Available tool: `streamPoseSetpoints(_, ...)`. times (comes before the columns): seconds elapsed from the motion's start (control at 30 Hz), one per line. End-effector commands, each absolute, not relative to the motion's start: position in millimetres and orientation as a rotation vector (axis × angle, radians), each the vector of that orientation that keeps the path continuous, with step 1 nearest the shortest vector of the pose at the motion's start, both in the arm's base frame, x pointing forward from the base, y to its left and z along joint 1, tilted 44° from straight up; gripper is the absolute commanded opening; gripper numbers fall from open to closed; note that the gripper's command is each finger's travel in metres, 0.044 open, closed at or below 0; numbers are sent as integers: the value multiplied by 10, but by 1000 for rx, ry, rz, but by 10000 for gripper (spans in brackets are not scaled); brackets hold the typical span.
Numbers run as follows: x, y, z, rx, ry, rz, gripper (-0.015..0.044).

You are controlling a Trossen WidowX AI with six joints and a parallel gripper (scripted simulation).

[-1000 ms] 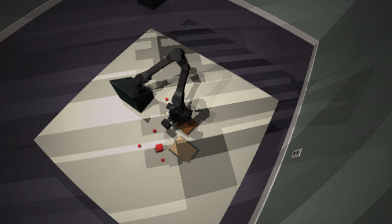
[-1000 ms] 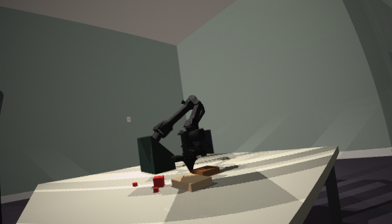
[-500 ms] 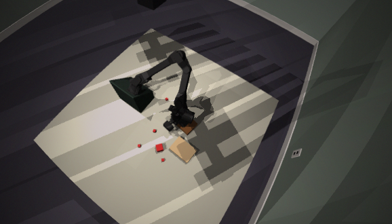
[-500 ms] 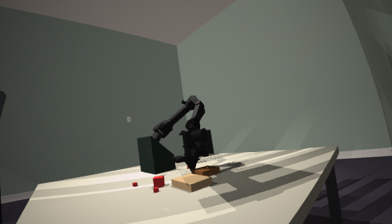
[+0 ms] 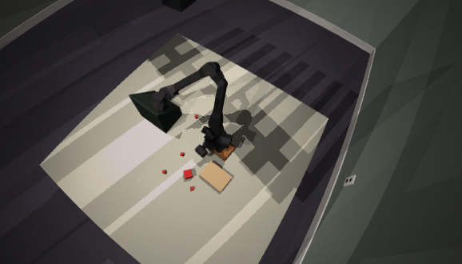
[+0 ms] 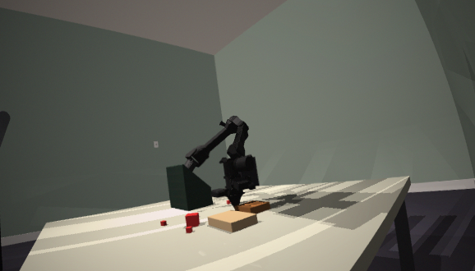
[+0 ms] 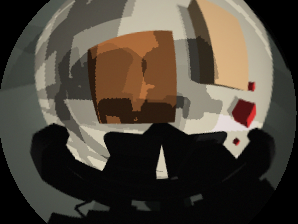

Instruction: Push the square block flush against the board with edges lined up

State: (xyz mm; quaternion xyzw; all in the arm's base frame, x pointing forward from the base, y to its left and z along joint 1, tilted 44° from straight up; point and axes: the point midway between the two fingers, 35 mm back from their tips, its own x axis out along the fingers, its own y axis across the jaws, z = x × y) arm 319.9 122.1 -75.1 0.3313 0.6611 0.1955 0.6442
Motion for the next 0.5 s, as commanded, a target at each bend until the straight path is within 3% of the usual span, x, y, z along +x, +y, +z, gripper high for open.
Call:
streamPoseSetpoints(0.0, 3218, 1222, -753, 752, 1505, 448, 0)
streamPoseSetpoints(0.47, 3009, 1258, -735, 752, 1506, 448, 0)
